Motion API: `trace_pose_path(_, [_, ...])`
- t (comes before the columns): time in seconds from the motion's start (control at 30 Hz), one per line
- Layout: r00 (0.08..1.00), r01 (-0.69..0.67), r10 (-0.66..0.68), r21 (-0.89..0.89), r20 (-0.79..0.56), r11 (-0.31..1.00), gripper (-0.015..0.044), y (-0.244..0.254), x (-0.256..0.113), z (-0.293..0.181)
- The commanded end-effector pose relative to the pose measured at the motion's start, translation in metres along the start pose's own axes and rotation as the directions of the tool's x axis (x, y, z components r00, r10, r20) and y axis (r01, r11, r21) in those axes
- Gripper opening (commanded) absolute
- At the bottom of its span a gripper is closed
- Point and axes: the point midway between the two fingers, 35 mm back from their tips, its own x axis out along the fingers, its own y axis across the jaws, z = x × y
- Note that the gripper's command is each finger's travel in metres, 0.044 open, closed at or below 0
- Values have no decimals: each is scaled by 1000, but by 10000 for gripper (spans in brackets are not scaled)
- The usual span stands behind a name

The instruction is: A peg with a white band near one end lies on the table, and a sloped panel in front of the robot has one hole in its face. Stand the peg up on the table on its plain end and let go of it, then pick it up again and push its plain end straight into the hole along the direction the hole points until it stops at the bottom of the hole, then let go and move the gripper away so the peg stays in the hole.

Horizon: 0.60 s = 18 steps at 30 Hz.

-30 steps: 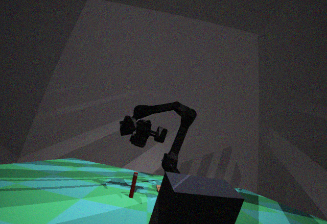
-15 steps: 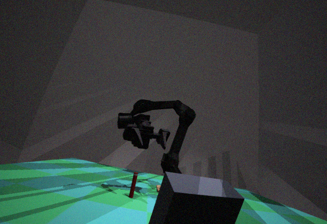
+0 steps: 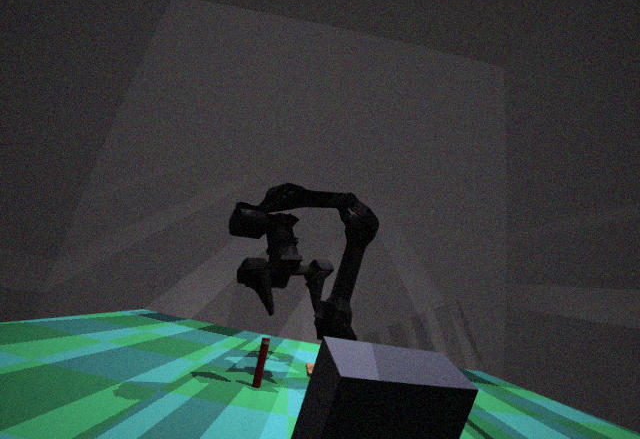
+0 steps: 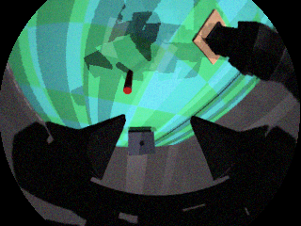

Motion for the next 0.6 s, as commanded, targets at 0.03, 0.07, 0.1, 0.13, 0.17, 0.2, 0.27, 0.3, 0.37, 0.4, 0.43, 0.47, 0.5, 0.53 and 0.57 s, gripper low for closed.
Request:
trace_pose_path(0.03, [988,-32,28,19,154,999,440,10,3,3])
trace_pose_path(0.07, [982,-42,38,22,184,999,440,11,3,3])
trace_pose_path(0.1, [976,-55,48,25,214,998,440,13,4,3])
trace_pose_path(0.13, [968,-68,60,26,243,997,440,15,4,3])
trace_pose_path(0.17, [960,-83,72,28,271,996,440,17,4,3])
trace_pose_path(0.2, [950,-99,86,28,299,995,440,19,3,3])
trace_pose_path(0.27, [929,-135,117,27,351,991,440,24,3,2])
trace_pose_path(0.3, [917,-154,133,25,376,988,440,26,2,1])
trace_pose_path(0.37, [891,-196,169,20,421,980,440,31,1,-1])
trace_pose_path(0.4, [880,-213,184,17,438,977,440,33,0,-2])
trace_pose_path(0.43, [873,-224,194,15,448,975,440,34,0,-3])
trace_pose_path(0.47, [870,-227,197,14,451,974,440,34,0,-3])
trace_pose_path(0.5, [870,-227,197,14,451,974,440,34,0,-3])
trace_pose_path(0.53, [870,-227,197,14,451,974,440,34,0,-3])
trace_pose_path(0.57, [870,-227,197,14,451,974,440,34,0,-3])
